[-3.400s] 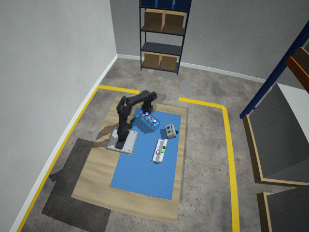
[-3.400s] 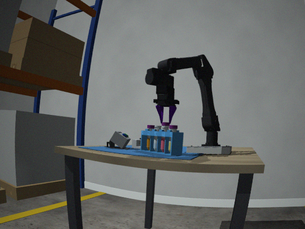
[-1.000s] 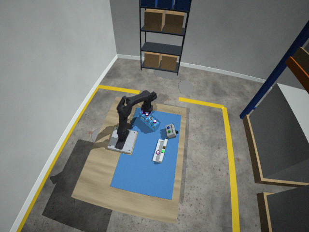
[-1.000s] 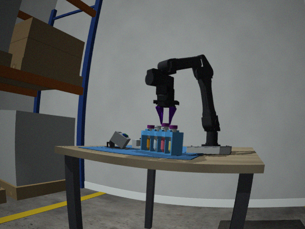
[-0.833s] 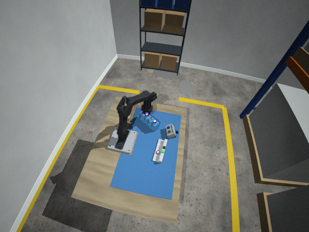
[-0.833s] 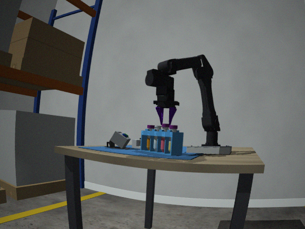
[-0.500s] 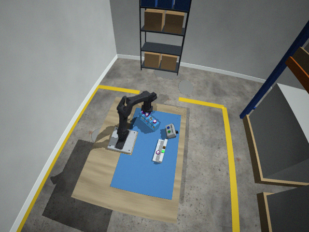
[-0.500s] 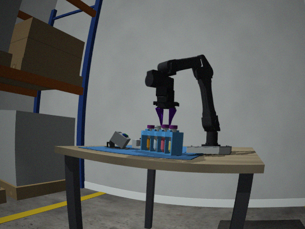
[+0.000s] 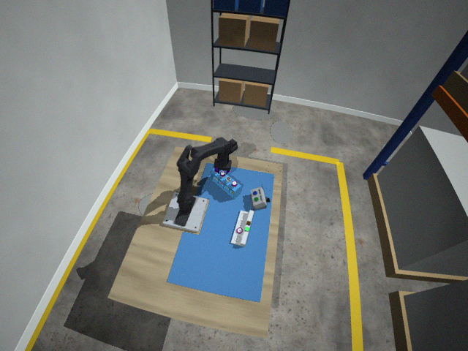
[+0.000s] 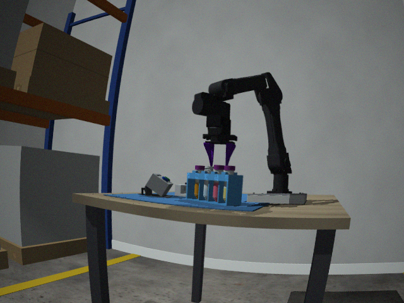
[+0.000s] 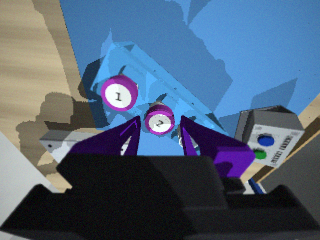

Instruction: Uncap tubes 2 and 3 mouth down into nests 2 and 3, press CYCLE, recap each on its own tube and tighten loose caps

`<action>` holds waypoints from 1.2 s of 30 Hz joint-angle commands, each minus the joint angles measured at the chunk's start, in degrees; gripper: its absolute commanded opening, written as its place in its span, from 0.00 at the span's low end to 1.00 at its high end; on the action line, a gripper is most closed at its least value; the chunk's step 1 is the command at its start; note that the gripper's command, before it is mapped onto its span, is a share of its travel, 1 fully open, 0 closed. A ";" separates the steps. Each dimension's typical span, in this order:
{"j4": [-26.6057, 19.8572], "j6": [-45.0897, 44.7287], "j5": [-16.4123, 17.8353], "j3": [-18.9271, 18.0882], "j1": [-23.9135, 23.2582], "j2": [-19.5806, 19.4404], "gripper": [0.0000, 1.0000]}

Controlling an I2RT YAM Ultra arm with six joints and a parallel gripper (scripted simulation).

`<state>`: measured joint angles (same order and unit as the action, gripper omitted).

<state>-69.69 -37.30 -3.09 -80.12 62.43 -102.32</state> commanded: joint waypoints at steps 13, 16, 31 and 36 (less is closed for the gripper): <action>0.60 4.51 0.05 0.00 -0.07 0.33 0.49; 0.93 11.36 0.05 0.29 -0.09 0.29 0.49; 2.04 14.87 0.04 1.25 -0.12 0.14 0.49; 2.02 14.86 0.04 1.23 -0.13 0.14 0.00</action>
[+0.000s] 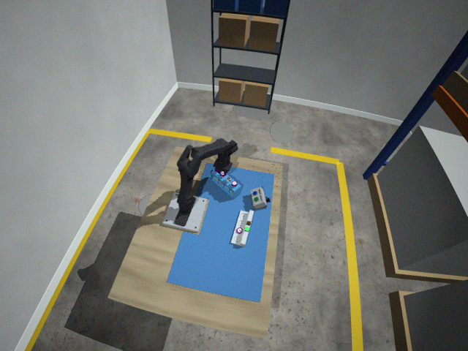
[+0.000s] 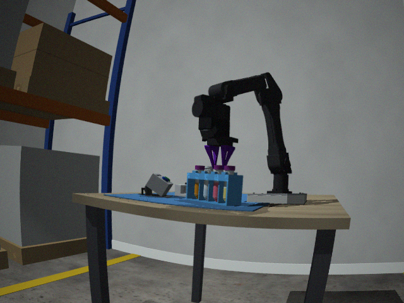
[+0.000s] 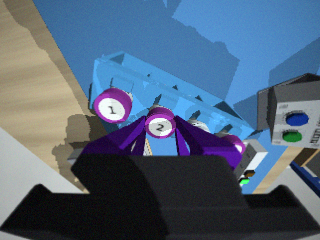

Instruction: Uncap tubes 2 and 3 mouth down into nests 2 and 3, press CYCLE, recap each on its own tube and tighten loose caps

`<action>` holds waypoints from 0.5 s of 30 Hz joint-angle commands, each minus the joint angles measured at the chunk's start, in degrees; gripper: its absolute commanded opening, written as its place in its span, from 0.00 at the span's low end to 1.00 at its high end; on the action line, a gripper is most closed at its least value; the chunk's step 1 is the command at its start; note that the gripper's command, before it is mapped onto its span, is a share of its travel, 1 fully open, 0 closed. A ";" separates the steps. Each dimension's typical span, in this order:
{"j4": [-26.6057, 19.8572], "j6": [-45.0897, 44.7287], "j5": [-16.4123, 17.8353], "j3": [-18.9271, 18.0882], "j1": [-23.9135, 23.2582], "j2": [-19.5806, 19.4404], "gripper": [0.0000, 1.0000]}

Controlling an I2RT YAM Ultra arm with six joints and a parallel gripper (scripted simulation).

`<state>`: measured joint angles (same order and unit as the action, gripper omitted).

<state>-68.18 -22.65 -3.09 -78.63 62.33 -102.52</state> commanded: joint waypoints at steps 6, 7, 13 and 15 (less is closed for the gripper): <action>0.51 0.22 0.04 -0.26 -0.01 0.33 0.00; 0.51 0.22 0.04 -0.26 -0.01 0.33 0.00; 0.57 5.94 0.04 -0.20 -0.02 0.33 0.00; 0.59 9.76 0.04 -0.18 -0.02 0.33 0.00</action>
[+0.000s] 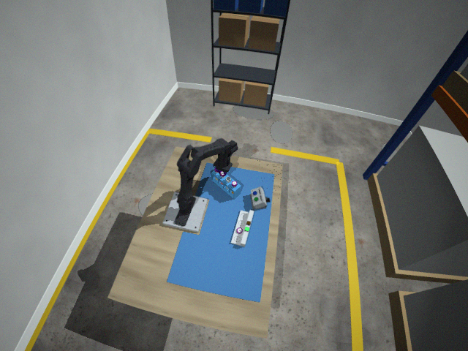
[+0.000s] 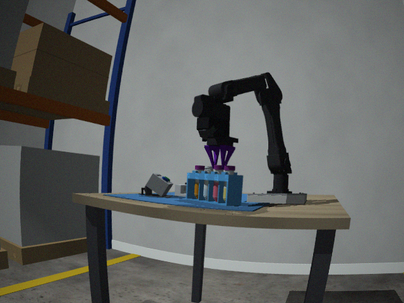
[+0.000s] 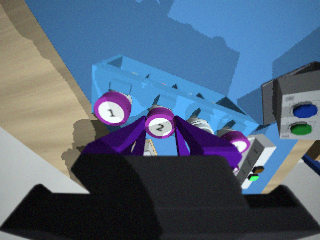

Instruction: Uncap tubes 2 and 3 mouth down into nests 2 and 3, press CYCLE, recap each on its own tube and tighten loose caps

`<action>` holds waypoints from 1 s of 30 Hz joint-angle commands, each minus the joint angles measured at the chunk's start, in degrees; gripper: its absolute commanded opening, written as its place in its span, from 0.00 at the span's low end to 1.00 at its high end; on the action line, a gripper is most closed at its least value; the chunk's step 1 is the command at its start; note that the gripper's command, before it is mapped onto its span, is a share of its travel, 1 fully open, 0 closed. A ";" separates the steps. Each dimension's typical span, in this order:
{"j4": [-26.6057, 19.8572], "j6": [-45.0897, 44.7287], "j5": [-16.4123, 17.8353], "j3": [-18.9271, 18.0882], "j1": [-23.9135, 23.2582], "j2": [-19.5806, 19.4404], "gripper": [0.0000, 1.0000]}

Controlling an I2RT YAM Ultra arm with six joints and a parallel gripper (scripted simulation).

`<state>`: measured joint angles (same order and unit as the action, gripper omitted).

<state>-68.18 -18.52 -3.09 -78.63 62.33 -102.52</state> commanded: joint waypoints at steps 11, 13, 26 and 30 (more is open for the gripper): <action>0.69 22.81 0.04 -0.10 -0.03 0.31 0.00; 0.72 26.63 0.04 -0.08 -0.03 0.31 0.00; 0.78 41.08 0.03 -0.03 -0.03 0.30 0.00; 0.80 41.08 0.03 -0.01 -0.03 0.30 0.49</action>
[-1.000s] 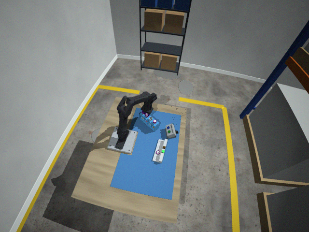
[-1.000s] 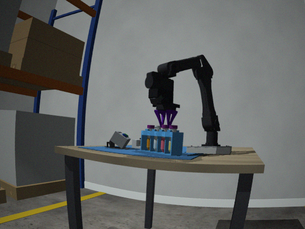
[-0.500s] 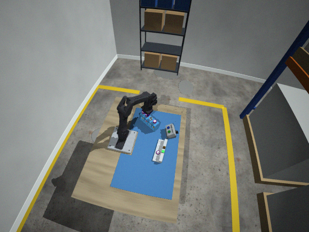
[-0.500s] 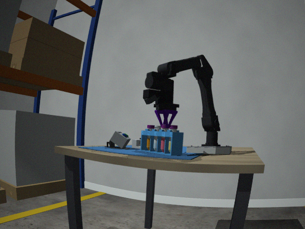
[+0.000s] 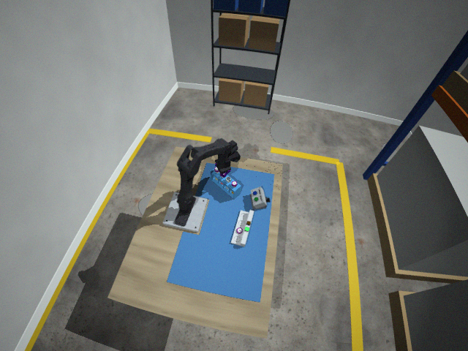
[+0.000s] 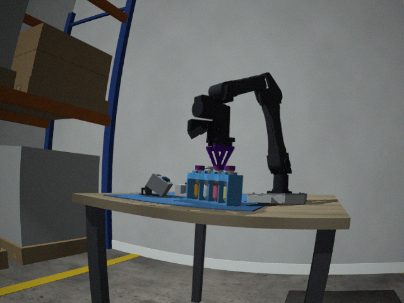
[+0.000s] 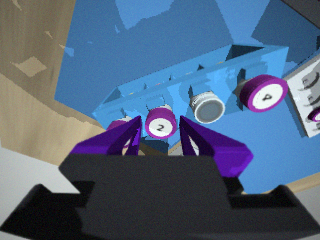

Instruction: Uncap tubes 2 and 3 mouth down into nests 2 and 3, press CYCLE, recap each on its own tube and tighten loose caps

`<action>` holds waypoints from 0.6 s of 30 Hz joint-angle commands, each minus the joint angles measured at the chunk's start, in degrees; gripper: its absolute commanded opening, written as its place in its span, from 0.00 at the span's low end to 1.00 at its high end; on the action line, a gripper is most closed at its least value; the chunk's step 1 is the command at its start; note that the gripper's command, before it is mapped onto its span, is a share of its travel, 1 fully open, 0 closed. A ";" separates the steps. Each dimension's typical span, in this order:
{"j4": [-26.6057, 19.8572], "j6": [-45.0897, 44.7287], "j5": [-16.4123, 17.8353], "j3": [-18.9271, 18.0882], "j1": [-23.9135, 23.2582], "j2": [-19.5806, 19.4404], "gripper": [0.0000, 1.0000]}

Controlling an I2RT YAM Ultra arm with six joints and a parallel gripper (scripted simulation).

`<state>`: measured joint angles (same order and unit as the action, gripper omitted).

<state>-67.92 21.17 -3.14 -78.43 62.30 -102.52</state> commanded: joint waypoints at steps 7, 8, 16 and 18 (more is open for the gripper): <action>0.54 1.39 0.08 -0.20 0.00 0.30 0.49; 0.52 1.38 0.08 -0.22 -0.01 0.29 0.49; 0.32 -10.05 0.08 -0.39 0.02 0.33 0.49; 0.32 -14.63 0.08 -0.39 0.02 0.33 0.49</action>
<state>-67.79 14.35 -3.09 -78.41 62.30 -102.56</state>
